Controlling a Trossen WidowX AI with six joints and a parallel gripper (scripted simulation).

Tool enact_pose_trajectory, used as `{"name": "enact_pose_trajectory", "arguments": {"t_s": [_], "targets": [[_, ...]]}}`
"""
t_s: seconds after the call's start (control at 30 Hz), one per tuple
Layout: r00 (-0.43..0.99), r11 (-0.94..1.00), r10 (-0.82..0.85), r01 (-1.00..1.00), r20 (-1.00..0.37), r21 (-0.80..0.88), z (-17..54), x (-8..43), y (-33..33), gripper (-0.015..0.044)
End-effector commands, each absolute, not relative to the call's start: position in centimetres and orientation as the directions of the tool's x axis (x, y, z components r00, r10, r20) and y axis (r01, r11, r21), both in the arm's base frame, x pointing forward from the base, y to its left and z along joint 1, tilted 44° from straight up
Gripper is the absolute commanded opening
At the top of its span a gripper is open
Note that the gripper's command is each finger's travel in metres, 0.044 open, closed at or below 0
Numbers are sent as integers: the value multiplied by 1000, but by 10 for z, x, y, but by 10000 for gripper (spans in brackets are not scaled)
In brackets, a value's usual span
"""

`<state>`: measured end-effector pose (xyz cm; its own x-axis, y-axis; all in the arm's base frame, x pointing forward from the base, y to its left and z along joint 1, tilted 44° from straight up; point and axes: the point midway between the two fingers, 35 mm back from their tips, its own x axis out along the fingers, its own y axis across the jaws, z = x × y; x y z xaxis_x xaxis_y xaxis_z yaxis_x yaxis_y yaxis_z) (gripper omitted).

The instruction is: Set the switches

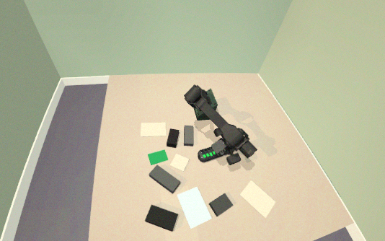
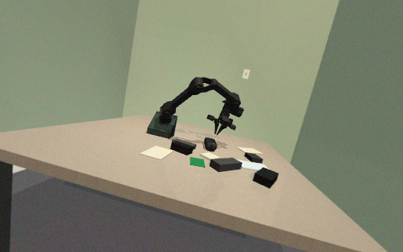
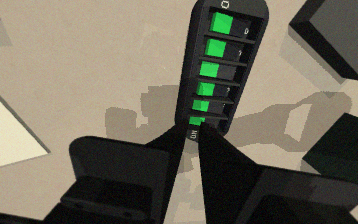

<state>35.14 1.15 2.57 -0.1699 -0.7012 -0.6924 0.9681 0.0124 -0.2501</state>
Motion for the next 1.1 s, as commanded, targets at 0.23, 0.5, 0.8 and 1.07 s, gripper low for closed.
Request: {"name": "enact_pose_trajectory", "arguments": {"t_s": [0.23,0.5,0.8,1.07], "targets": [[-268,-72,-698,949,-664,-308,-10,374,10,0],[-268,-72,-698,949,-664,-308,-15,375,5,0],[-269,-76,-698,950,-664,-304,-26,376,-5,0],[-269,-77,-698,950,-664,-303,-35,376,-14,0]]}}
